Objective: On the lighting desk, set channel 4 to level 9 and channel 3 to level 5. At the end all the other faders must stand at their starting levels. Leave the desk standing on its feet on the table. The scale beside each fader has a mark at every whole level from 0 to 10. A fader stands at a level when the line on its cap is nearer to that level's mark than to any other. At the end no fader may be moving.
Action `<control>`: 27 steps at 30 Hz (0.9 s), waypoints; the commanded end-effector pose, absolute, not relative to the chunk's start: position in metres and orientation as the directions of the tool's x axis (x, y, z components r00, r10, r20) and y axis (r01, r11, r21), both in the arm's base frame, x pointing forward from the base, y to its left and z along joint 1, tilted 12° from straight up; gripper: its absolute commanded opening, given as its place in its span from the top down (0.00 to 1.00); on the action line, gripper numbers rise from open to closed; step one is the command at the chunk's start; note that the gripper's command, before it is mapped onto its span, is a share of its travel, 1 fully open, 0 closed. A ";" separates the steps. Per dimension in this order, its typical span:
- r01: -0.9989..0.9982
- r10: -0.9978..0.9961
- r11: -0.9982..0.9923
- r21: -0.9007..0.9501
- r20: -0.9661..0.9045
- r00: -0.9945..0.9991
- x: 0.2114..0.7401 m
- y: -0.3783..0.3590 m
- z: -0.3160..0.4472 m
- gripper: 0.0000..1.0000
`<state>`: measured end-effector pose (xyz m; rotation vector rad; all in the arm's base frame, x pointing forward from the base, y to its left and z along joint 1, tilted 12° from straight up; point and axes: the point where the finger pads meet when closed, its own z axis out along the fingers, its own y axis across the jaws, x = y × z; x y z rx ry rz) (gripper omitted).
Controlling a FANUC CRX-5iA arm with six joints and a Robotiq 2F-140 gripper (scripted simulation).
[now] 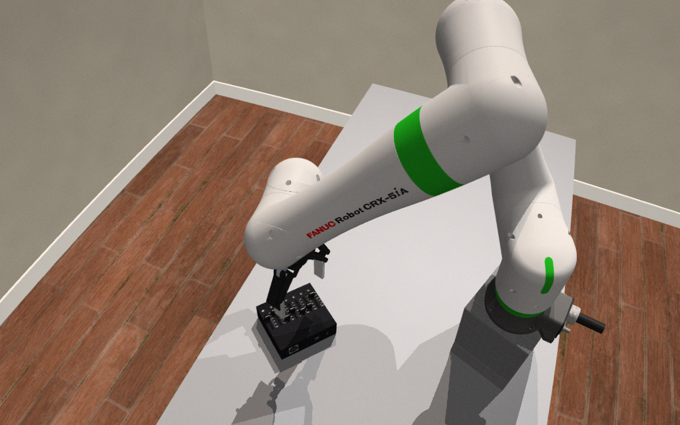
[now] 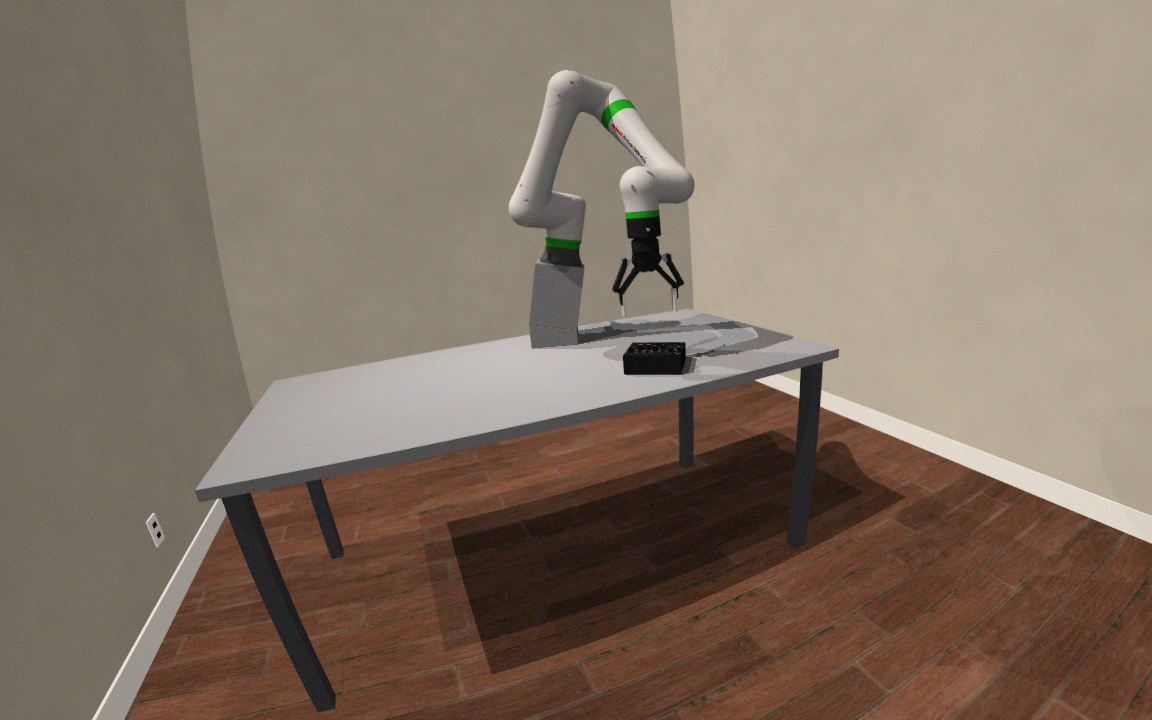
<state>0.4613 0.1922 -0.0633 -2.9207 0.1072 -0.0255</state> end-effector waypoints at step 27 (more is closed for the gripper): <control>-0.456 -0.454 -0.869 -0.193 -0.057 0.889 0.447 0.196 -0.098 1.00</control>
